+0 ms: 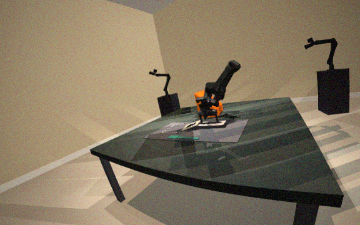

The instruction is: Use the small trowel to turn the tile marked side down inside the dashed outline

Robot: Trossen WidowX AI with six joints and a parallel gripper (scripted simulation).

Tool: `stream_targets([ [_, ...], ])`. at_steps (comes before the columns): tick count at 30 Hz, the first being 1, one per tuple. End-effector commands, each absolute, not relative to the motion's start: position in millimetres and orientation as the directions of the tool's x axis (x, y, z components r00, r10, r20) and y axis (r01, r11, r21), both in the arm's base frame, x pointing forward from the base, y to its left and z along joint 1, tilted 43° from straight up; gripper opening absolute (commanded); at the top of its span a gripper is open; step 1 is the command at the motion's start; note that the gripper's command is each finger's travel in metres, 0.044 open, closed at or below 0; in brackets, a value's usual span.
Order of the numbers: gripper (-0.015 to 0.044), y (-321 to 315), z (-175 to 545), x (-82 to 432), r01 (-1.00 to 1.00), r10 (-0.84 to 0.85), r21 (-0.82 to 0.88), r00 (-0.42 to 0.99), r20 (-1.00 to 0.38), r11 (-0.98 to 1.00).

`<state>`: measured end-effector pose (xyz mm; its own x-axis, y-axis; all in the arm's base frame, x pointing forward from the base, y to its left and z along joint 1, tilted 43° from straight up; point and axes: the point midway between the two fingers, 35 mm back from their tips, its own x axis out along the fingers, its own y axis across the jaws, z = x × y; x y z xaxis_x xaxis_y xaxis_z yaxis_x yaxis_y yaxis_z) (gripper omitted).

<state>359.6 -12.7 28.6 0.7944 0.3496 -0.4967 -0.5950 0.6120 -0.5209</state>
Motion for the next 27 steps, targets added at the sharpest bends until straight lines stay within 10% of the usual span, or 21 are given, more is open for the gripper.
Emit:
stream_targets([
  [1,0.0,-32,42,364,-0.569,0.325,-0.553,0.815,-0.48,0.609],
  [27,0.0,-103,16,353,-0.569,0.323,-0.556,0.815,-0.482,0.606],
])
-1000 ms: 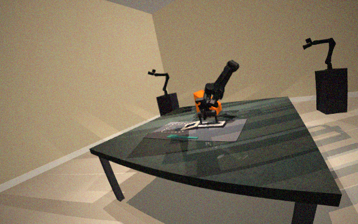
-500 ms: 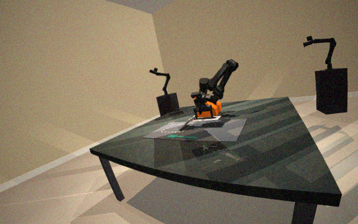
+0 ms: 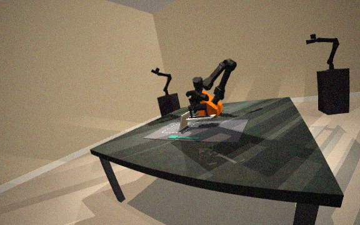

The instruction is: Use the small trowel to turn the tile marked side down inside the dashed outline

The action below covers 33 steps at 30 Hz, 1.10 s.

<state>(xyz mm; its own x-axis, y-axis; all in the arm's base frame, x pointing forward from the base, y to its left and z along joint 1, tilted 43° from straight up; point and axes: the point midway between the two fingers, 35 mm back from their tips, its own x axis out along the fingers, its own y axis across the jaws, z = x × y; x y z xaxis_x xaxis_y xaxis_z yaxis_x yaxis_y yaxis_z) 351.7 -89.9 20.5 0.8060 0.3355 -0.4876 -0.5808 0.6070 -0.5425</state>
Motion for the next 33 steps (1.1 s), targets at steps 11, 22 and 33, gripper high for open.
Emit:
stream_targets([
  [11,0.0,-113,0,352,-0.569,0.322,-0.557,0.815,-0.482,0.605],
  [22,0.0,-119,-18,350,-0.569,0.322,-0.557,0.815,-0.482,0.605],
  [33,0.0,-118,-48,350,-0.569,0.322,-0.558,0.815,-0.482,0.605],
])
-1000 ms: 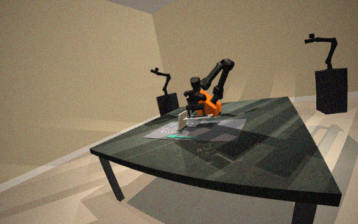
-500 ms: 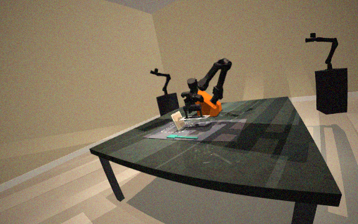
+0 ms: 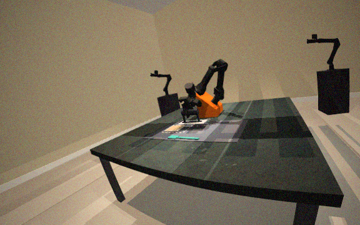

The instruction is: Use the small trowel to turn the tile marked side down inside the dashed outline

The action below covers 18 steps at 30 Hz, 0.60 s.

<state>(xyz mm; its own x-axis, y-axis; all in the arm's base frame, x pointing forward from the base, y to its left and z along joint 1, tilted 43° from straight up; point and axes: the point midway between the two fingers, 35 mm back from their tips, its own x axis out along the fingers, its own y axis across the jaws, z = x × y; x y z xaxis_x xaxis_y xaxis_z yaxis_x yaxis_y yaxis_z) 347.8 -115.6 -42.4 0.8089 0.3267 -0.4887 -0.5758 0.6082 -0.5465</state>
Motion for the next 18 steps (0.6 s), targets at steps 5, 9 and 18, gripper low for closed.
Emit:
stream_targets([
  [5,0.0,-117,-42,351,-0.57,0.321,-0.56,0.814,-0.484,0.601],
  [9,0.0,-114,-26,354,-0.574,0.32,-0.567,0.812,-0.488,0.591],
  [18,0.0,-104,16,357,-0.573,0.321,-0.565,0.812,-0.487,0.594],
])
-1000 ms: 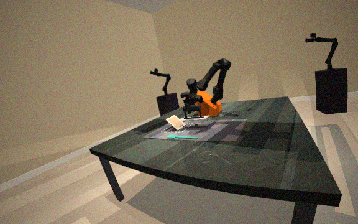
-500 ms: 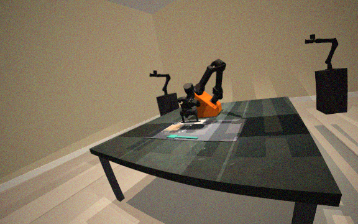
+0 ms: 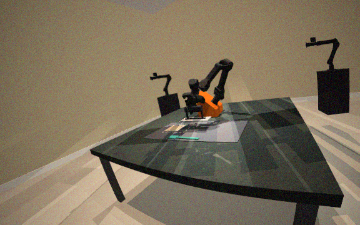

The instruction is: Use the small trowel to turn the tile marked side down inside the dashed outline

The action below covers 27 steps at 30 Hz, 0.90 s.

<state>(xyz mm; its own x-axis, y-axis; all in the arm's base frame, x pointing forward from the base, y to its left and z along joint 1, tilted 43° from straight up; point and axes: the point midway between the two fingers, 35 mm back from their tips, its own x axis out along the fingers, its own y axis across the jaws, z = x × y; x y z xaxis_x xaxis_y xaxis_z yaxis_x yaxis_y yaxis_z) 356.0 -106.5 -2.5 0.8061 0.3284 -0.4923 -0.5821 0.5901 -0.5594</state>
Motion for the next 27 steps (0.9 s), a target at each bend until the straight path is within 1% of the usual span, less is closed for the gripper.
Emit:
stream_targets([
  [1,0.0,-103,20,358,-0.573,0.321,-0.564,0.812,-0.487,0.595],
  [11,0.0,-88,63,354,-0.569,0.323,-0.555,0.814,-0.482,0.607],
  [27,0.0,-88,64,354,-0.569,0.323,-0.555,0.814,-0.482,0.607],
])
